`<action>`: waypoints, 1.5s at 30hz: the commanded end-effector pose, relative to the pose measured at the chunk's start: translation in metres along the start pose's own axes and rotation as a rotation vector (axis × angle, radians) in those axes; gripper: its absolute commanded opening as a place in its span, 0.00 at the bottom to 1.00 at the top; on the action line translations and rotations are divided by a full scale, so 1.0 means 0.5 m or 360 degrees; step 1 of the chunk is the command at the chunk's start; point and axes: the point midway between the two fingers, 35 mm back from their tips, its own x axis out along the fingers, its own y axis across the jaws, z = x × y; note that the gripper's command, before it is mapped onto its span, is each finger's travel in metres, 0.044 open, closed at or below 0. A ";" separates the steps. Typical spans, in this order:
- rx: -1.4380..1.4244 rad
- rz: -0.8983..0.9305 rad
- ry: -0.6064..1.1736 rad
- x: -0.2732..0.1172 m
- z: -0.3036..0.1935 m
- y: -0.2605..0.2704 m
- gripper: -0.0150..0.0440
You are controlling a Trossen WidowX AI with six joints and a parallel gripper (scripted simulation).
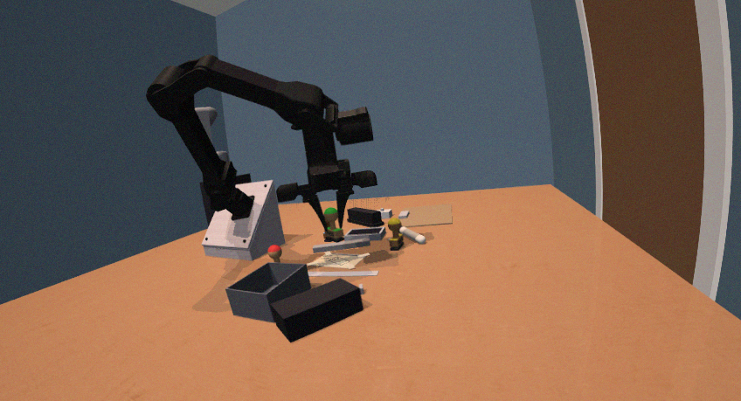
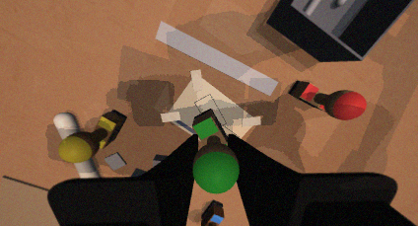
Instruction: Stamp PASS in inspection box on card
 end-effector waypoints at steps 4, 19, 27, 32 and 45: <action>0.0014 0.0011 0.0003 -0.026 0.002 0.003 0.25; 0.0018 0.0015 0.0006 -0.050 0.061 0.023 0.25; 0.0024 0.0017 0.0004 -0.050 0.138 0.040 0.25; 0.0028 0.0015 0.0000 -0.048 0.188 0.045 0.25; 0.0033 0.0011 -0.0007 -0.036 0.243 0.046 0.25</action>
